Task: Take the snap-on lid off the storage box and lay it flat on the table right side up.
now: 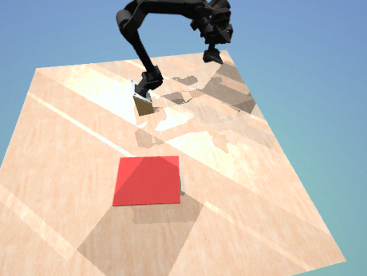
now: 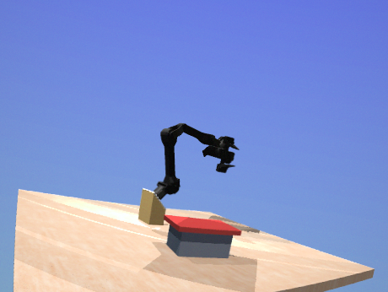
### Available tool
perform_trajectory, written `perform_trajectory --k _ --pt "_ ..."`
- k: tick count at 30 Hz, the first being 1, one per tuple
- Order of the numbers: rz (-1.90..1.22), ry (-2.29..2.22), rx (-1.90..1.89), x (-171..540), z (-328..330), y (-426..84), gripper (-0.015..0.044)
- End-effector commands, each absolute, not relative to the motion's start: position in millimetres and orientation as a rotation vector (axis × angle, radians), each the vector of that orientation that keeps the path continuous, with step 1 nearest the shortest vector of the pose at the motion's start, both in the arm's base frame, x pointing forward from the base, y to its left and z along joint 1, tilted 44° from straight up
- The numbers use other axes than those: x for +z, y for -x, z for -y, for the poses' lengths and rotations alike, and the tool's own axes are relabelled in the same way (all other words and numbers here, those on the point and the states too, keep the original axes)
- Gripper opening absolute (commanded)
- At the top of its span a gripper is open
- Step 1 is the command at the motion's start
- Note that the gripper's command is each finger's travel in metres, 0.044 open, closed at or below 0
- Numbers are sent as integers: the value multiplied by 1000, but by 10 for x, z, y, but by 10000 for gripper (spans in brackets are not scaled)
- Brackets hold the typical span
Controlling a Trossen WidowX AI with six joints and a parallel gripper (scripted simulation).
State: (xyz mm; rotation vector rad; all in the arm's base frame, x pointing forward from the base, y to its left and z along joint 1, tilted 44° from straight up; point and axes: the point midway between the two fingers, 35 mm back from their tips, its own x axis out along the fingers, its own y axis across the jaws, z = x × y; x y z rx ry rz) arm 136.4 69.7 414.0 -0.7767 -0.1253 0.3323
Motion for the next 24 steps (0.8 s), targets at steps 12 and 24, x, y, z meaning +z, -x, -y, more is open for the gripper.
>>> perform_trajectory --k 12,24 --pt "-82 393 353 3642 -1445 -1590 235" --pt "-412 -141 250 2745 -1688 -2405 235"
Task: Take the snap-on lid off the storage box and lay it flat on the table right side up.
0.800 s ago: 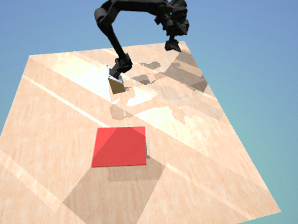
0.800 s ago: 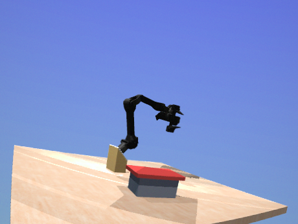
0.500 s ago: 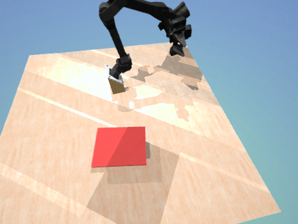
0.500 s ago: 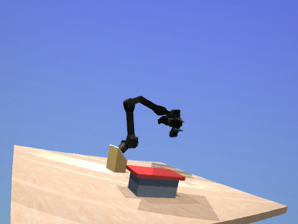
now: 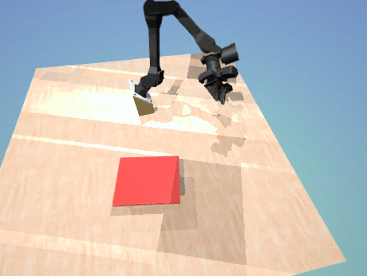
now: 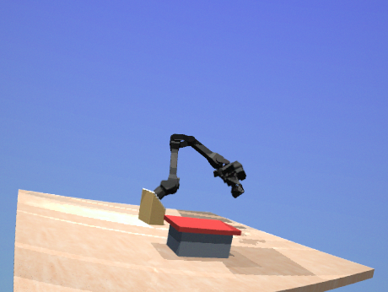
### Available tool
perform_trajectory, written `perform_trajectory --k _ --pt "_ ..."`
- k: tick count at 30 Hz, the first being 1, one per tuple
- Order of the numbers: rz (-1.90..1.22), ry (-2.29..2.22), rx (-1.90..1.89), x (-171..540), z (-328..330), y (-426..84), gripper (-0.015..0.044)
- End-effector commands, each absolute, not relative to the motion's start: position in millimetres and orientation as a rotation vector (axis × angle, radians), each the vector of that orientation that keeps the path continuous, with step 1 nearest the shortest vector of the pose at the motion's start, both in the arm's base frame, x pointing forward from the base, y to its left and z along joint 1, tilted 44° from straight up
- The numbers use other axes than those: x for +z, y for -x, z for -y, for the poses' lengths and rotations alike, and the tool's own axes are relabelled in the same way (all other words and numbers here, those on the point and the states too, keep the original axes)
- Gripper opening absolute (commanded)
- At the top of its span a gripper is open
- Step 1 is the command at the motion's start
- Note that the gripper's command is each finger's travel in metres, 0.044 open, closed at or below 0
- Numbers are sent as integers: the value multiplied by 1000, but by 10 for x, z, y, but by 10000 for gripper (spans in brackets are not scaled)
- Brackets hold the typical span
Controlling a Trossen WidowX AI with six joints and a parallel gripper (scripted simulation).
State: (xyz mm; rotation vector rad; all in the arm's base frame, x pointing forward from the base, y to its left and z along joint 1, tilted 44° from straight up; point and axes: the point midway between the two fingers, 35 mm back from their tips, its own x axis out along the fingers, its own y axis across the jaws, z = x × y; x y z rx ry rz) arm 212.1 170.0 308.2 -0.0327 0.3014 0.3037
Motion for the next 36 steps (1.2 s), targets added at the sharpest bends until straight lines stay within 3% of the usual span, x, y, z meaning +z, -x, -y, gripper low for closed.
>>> perform_trajectory --k 1,16,26,36 --pt "-441 -198 230 2657 -1663 -2494 235" --pt "-812 -1193 -156 1350 -820 -3253 235" --pt "-902 -1951 -451 760 -95 -3204 235" --pt "-903 -2185 -526 643 100 -3125 235"
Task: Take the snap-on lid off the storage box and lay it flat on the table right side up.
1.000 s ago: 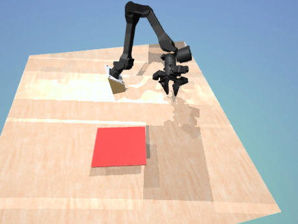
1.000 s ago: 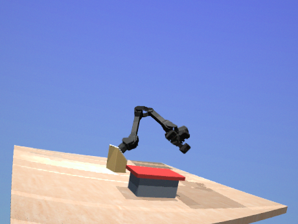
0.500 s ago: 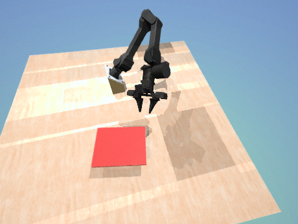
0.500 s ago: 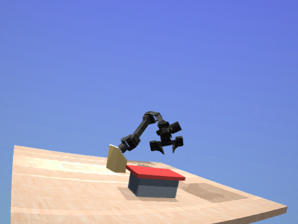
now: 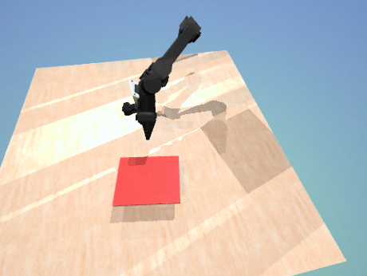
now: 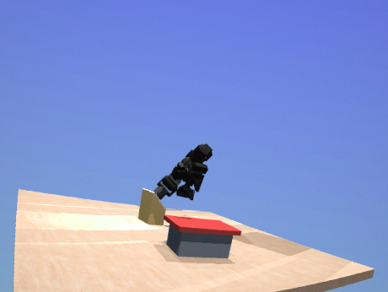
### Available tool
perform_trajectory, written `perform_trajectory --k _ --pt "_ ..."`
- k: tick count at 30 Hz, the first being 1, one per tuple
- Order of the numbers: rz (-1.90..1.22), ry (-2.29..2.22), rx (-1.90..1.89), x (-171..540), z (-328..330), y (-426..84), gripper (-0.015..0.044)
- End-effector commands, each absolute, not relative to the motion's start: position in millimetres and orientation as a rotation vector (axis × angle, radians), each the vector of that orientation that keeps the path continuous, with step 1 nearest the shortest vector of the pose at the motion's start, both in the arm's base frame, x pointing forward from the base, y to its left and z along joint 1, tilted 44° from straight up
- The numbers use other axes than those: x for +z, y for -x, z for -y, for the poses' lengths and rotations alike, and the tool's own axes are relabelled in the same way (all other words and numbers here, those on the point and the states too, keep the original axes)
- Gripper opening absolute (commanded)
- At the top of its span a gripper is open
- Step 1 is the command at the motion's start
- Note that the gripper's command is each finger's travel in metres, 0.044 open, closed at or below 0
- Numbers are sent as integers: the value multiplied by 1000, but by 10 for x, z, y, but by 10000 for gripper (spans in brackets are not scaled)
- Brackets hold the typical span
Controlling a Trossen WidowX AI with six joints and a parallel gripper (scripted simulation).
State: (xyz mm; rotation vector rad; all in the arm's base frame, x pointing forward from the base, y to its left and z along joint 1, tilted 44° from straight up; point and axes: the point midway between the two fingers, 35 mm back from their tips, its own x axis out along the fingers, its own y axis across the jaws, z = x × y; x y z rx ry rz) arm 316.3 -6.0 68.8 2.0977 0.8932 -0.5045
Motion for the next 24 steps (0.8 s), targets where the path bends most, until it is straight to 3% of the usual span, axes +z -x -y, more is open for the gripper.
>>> perform_trajectory --k 1,24 --pt "-903 -2185 -526 643 100 -3125 235" --pt "-903 -2187 -525 284 -239 -3062 235"
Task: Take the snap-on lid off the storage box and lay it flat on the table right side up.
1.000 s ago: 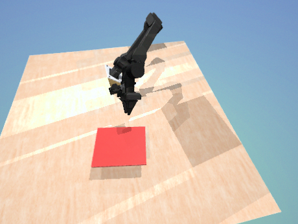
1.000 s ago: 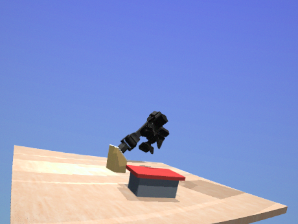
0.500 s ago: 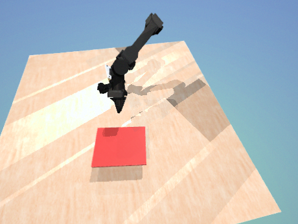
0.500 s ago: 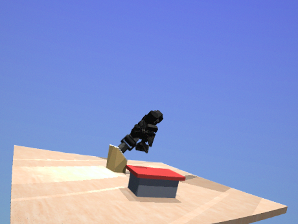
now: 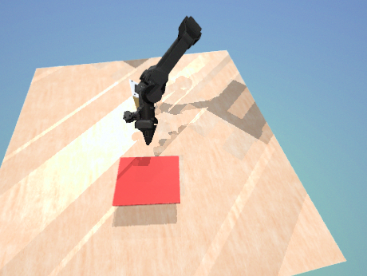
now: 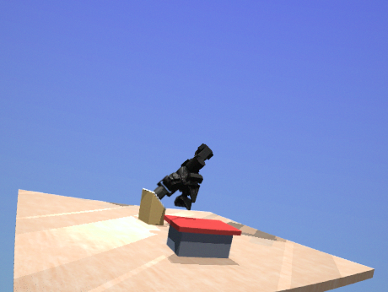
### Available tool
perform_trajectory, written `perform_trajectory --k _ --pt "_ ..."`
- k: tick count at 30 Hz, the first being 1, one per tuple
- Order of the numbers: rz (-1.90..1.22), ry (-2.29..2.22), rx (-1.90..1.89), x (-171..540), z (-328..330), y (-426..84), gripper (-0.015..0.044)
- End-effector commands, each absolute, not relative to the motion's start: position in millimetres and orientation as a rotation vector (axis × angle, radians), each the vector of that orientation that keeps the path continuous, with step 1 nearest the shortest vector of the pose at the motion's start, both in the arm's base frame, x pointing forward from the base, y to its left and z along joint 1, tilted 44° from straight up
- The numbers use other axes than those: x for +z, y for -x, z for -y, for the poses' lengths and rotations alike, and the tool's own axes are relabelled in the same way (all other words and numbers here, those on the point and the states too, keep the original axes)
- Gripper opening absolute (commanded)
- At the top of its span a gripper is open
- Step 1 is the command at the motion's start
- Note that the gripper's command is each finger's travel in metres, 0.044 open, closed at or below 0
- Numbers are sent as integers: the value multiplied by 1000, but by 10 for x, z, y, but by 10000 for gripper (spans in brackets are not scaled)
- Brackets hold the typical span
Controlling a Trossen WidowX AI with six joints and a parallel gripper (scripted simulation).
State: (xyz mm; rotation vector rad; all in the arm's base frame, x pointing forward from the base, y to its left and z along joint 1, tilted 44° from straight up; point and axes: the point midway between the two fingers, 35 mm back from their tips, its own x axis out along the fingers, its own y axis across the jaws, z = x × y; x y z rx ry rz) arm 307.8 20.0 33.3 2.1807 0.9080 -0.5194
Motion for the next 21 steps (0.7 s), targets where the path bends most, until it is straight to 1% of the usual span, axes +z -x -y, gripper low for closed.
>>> perform_trajectory --k 1,21 --pt "-903 -2187 -525 282 -241 -3066 235" --pt "-904 -2185 -526 131 -355 -3280 235"
